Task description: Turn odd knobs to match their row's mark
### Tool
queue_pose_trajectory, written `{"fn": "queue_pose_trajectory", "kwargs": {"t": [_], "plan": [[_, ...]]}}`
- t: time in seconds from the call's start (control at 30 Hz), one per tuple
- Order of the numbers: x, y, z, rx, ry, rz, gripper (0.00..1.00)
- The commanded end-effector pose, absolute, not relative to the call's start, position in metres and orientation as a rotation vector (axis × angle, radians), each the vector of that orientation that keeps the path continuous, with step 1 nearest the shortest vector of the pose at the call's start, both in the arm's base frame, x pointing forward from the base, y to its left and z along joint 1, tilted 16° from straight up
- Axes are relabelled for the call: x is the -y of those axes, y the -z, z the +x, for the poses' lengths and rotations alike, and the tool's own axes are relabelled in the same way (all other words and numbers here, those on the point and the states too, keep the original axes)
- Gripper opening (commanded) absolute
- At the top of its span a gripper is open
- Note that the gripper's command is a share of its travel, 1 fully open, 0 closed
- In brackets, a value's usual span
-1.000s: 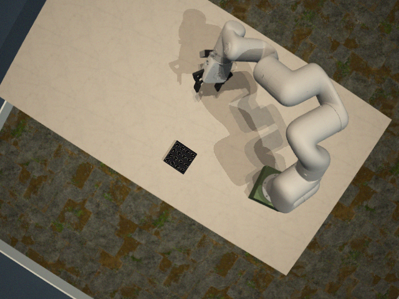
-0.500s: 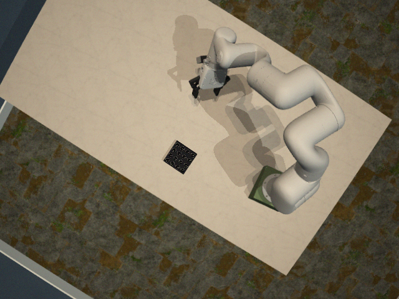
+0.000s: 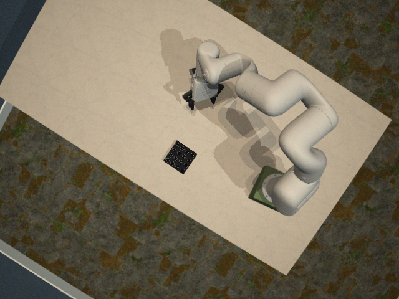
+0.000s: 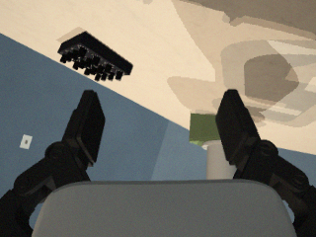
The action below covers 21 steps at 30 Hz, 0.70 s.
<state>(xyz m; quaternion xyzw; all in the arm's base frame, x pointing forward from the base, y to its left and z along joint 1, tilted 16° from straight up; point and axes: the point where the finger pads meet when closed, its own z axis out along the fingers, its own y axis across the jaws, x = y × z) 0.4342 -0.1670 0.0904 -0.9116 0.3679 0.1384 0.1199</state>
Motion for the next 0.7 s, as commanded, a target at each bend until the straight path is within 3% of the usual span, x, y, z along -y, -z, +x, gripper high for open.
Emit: {"fn": "queue_pose_trajectory", "kwargs": {"t": [0.0, 0.67], "plan": [[0.170, -0.091, 0.435, -1.088, -0.398, -2.674, 1.00], [0.139, -0.067, 0.434, -1.032, -0.438, -2.854, 1.00]]}}
